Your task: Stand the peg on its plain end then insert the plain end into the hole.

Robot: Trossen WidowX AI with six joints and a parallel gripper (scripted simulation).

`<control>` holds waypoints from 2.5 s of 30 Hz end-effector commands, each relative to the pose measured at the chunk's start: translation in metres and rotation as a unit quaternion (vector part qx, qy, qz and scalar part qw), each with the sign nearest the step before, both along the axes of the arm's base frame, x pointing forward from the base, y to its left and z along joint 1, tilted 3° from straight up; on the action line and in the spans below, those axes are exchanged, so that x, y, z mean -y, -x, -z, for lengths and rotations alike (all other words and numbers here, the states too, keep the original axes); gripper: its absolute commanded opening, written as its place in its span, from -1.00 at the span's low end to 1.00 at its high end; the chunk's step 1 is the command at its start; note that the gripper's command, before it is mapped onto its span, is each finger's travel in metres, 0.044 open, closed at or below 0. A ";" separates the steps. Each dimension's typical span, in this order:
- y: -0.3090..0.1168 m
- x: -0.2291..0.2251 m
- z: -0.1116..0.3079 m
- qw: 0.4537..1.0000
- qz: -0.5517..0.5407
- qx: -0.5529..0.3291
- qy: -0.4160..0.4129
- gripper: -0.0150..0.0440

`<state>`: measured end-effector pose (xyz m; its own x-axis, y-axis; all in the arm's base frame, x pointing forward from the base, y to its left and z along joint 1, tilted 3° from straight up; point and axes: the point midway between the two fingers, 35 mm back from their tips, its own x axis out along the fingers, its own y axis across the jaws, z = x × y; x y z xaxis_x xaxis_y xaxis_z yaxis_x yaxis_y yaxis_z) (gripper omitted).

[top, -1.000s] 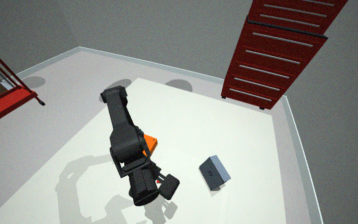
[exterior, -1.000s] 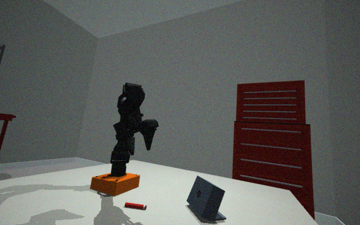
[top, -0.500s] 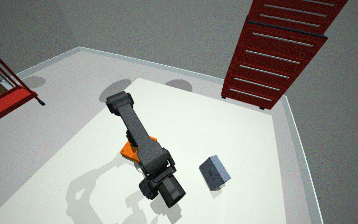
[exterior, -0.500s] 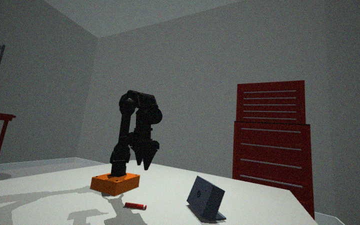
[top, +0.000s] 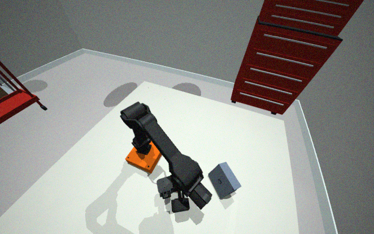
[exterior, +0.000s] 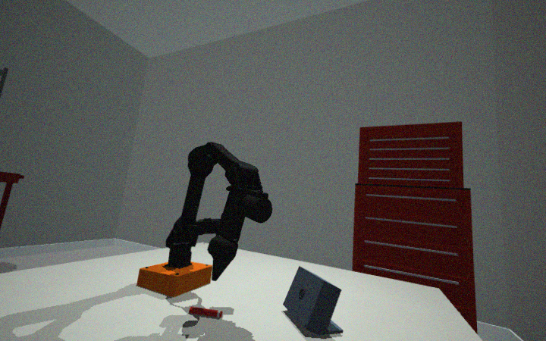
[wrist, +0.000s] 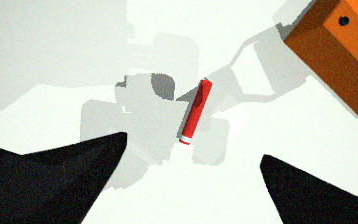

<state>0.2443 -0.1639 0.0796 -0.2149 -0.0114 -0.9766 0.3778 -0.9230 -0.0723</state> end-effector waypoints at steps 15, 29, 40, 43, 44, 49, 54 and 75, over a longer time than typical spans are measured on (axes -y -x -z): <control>-0.001 -0.012 0.028 0.991 0.097 -0.069 0.062 1.00; -0.002 -0.011 0.051 0.991 0.097 -0.069 0.062 1.00; -0.001 -0.010 0.069 0.991 0.097 -0.069 0.062 1.00; -0.001 -0.011 0.074 0.991 0.097 -0.069 0.062 1.00; -0.001 -0.011 0.076 0.991 0.097 -0.069 0.062 1.00; 0.000 -0.011 0.083 0.991 0.097 -0.069 0.062 1.00; 0.000 -0.011 0.091 0.991 0.097 -0.069 0.062 1.00; 0.001 -0.011 0.098 0.991 0.097 -0.069 0.062 -0.12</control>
